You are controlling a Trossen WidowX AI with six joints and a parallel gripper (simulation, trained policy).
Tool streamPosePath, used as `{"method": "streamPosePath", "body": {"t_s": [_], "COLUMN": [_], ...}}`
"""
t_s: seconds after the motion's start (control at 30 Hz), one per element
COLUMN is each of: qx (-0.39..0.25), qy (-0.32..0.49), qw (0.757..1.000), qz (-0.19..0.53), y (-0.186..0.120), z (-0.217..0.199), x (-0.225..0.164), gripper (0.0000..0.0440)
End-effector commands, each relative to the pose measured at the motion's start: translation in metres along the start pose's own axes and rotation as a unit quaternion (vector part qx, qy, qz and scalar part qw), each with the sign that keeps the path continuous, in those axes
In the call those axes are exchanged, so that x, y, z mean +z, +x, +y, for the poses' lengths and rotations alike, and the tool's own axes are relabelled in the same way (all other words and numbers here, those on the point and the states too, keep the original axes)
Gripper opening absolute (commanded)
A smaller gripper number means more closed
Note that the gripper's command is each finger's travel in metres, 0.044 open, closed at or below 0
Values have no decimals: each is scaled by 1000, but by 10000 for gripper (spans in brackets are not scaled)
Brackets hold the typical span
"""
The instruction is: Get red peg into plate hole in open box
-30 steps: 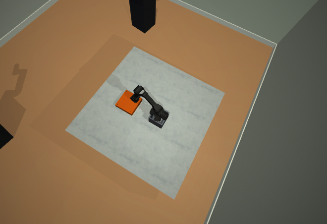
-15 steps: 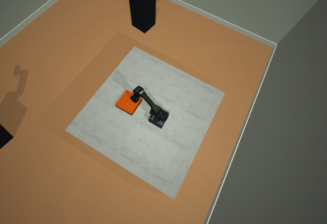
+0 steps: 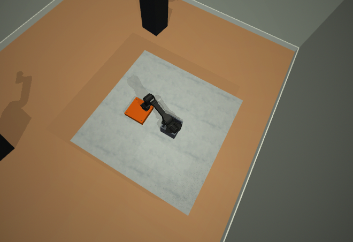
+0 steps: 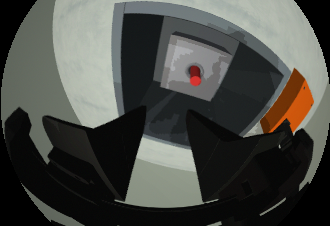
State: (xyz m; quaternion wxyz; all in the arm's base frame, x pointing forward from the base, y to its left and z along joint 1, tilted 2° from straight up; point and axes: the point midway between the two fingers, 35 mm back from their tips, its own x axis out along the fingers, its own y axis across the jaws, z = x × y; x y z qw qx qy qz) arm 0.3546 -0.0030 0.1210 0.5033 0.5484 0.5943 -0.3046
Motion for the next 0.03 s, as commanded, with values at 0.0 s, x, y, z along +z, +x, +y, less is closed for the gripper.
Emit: {"method": "streamPosePath", "body": {"t_s": [0.0], "qx": [6], "qy": [-5], "qw": [1000], "qz": [7], "y": [-3], "z": [3], "x": [1], "gripper": [168]}}
